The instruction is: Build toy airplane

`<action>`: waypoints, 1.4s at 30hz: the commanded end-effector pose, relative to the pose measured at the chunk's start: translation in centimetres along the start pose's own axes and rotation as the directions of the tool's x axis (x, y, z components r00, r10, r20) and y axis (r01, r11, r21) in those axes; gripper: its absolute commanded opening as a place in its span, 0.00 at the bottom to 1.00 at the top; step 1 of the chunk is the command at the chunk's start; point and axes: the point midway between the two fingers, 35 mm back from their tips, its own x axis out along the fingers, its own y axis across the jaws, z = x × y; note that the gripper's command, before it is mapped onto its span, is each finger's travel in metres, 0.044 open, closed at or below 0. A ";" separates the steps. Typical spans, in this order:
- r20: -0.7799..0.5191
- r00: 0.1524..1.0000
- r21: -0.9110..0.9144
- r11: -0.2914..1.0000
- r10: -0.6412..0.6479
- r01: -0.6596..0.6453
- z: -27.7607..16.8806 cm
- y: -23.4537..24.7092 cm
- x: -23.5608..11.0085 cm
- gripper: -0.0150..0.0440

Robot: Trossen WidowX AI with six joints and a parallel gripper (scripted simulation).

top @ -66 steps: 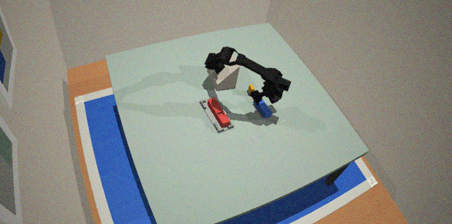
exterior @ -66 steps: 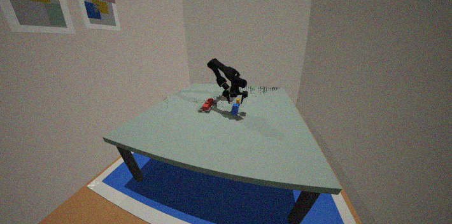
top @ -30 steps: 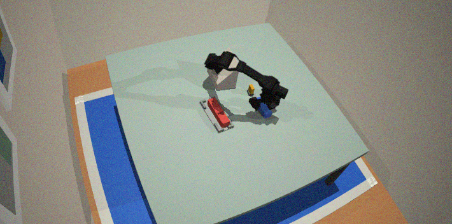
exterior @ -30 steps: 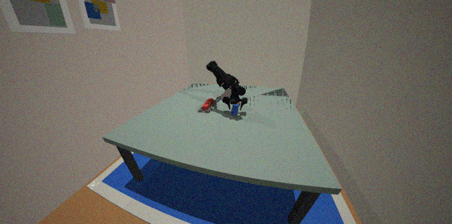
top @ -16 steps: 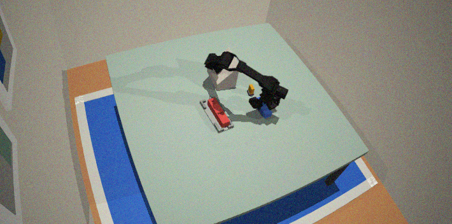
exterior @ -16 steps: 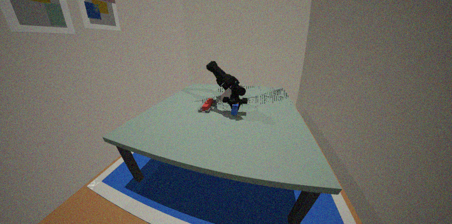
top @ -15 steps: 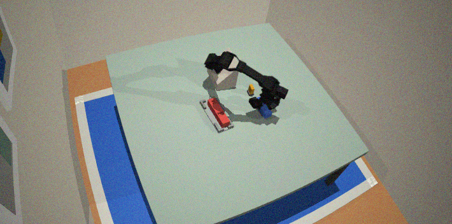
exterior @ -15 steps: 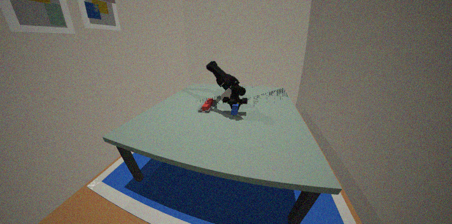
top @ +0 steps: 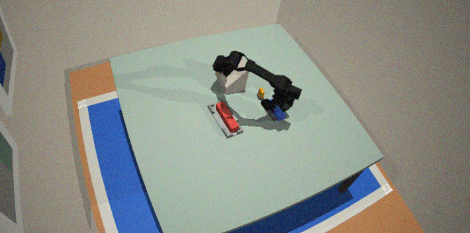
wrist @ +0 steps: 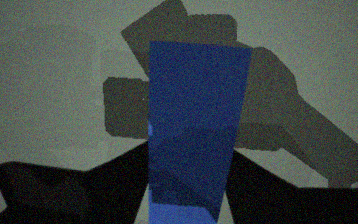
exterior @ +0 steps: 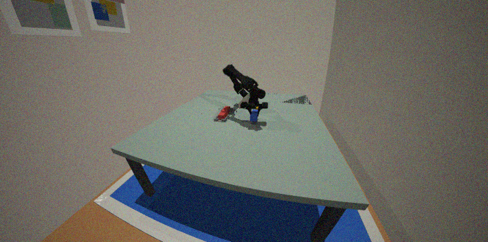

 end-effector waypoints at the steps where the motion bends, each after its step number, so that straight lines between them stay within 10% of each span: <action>1: 0.000 1.000 0.003 1.000 0.005 -0.005 0.2 0.1 -1.2 0.25; 42: -0.038 0.999 0.116 0.993 -0.025 0.030 -0.1 -2.6 -9.9 0.25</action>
